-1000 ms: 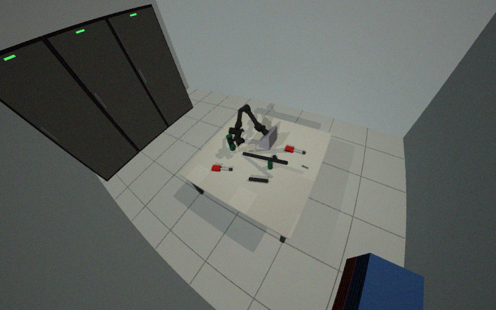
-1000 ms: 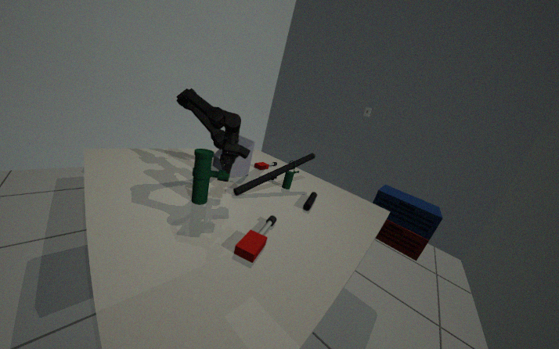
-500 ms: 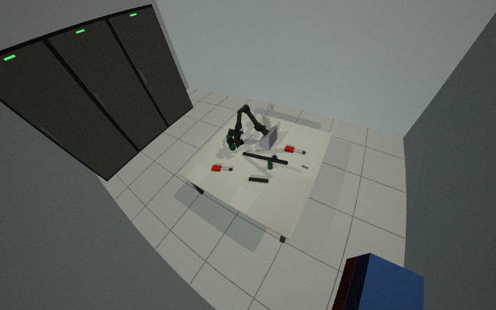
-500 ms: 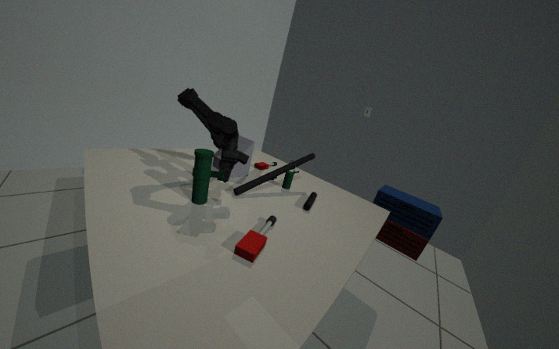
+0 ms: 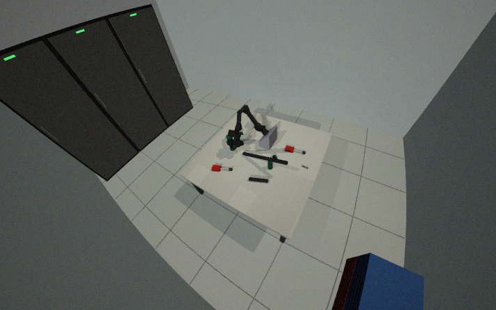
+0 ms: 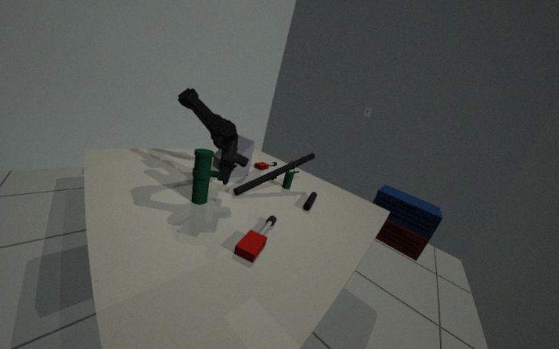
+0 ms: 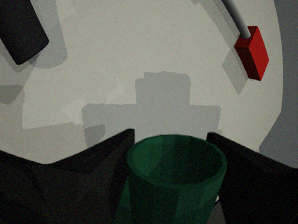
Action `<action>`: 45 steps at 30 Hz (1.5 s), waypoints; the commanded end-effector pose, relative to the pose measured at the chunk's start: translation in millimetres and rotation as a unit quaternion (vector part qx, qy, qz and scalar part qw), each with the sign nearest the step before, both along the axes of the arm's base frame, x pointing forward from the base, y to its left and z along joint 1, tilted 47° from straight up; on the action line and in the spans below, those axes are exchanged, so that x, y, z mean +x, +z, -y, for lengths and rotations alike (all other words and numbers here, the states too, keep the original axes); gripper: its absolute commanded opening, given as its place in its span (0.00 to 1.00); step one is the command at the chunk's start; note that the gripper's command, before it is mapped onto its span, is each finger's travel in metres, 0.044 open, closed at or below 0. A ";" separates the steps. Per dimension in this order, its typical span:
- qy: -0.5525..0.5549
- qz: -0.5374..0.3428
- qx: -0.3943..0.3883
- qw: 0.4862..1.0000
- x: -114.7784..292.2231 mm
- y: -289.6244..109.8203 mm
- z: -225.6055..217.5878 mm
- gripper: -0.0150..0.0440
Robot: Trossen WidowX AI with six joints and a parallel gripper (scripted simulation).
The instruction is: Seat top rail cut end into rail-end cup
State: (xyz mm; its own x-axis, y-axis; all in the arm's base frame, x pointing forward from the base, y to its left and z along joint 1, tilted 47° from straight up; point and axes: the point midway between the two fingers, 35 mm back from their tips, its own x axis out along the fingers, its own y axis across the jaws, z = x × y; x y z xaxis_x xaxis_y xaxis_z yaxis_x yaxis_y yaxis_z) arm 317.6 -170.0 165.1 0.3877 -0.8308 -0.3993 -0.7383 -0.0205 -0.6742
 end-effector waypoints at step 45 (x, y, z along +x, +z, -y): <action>0.109 -0.115 0.005 0.987 -25.1 -8.6 -8.8 0.25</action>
